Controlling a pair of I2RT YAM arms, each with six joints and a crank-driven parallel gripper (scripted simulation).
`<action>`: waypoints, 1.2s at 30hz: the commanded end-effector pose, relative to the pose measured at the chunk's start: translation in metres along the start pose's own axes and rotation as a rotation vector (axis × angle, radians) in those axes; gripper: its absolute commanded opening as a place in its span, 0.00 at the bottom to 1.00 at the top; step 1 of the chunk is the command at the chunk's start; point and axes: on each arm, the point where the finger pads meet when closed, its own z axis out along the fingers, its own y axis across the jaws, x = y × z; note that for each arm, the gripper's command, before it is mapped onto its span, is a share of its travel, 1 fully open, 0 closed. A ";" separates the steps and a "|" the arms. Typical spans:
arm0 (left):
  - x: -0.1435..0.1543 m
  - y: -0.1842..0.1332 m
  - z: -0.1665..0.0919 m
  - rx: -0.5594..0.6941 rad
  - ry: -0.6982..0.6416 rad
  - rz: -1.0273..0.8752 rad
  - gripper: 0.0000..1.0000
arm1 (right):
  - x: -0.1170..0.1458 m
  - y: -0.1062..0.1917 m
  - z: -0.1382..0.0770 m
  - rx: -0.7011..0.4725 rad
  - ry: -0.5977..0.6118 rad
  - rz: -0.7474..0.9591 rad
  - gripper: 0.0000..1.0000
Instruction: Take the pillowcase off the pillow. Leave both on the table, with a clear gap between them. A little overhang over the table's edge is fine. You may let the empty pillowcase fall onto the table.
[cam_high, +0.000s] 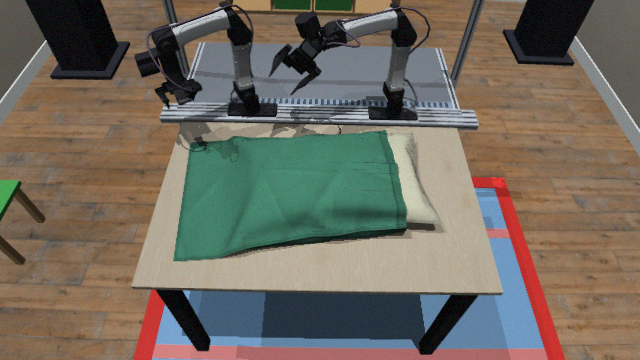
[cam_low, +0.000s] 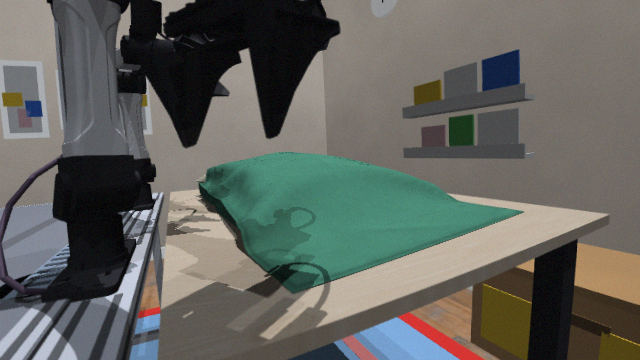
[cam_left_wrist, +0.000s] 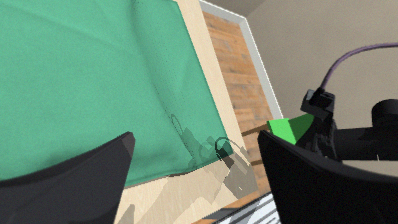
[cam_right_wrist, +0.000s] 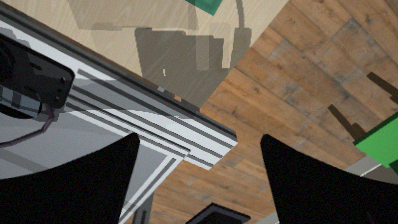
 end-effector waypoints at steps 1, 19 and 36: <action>-0.002 0.003 0.003 -0.005 -0.003 0.005 1.00 | 0.000 -0.001 -0.003 0.013 0.000 0.000 1.00; -0.004 0.001 0.003 -0.002 -0.011 -0.001 1.00 | 0.000 -0.001 -0.003 0.013 0.000 0.000 1.00; -0.005 0.005 -0.015 0.105 0.085 0.084 1.00 | 0.006 -0.048 -0.027 0.325 0.070 0.146 1.00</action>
